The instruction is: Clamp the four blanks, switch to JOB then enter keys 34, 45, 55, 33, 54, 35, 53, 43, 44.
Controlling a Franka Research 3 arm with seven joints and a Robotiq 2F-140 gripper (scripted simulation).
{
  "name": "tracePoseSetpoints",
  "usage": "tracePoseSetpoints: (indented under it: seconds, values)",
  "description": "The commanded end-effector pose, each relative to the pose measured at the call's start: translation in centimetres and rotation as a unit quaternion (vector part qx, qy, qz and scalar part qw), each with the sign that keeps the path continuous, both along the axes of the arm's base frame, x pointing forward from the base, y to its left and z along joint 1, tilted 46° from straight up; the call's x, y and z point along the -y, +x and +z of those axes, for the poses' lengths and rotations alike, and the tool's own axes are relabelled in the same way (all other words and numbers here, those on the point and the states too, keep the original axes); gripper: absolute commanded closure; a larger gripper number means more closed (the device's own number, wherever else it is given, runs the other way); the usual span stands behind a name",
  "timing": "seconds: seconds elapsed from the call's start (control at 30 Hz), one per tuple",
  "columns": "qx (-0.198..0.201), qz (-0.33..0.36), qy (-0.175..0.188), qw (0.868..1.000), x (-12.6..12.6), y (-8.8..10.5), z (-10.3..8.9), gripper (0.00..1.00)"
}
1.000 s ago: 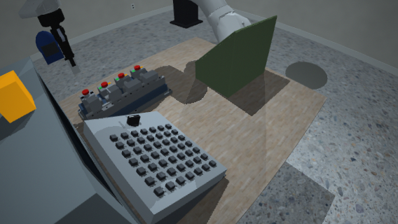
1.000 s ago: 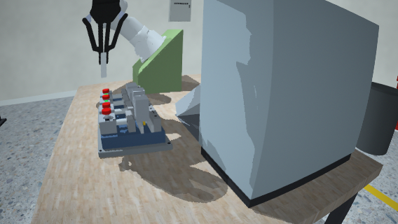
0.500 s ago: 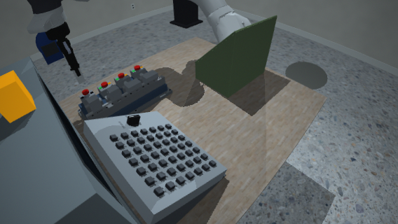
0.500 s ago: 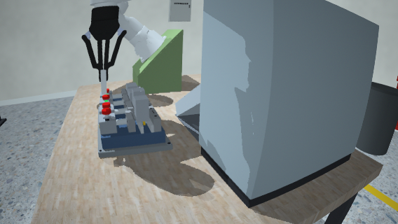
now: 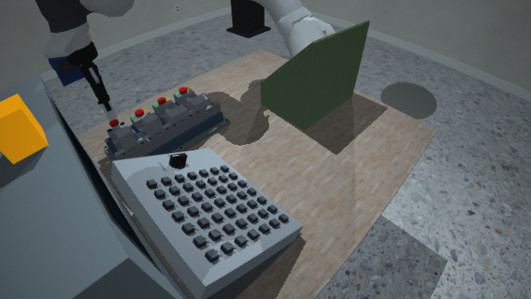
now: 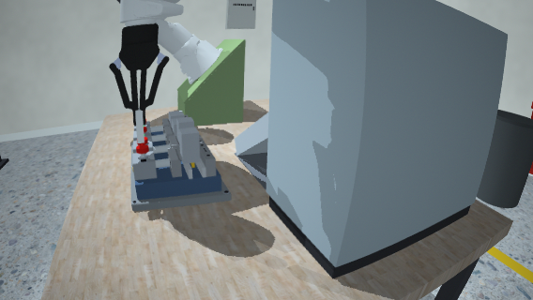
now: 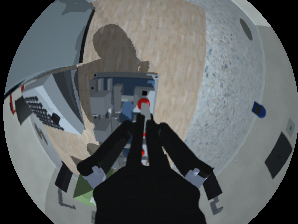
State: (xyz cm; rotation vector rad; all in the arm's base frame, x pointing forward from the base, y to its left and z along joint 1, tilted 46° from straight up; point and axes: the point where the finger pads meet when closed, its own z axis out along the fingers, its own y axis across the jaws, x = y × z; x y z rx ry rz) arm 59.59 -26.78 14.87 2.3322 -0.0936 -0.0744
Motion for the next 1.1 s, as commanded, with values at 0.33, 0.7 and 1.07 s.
tracePoseSetpoints:
  seconds: [0.33, 0.7, 1.07]
  values:
    - [0.002, 0.006, 0.002, 1.000, 0.41, 0.27, -0.64, 1.00]
    - [0.002, 0.006, 0.002, 1.000, 0.41, 0.27, -0.64, 1.00]
    - [0.002, 0.006, 0.002, 1.000, 0.41, 0.27, -0.64, 1.00]
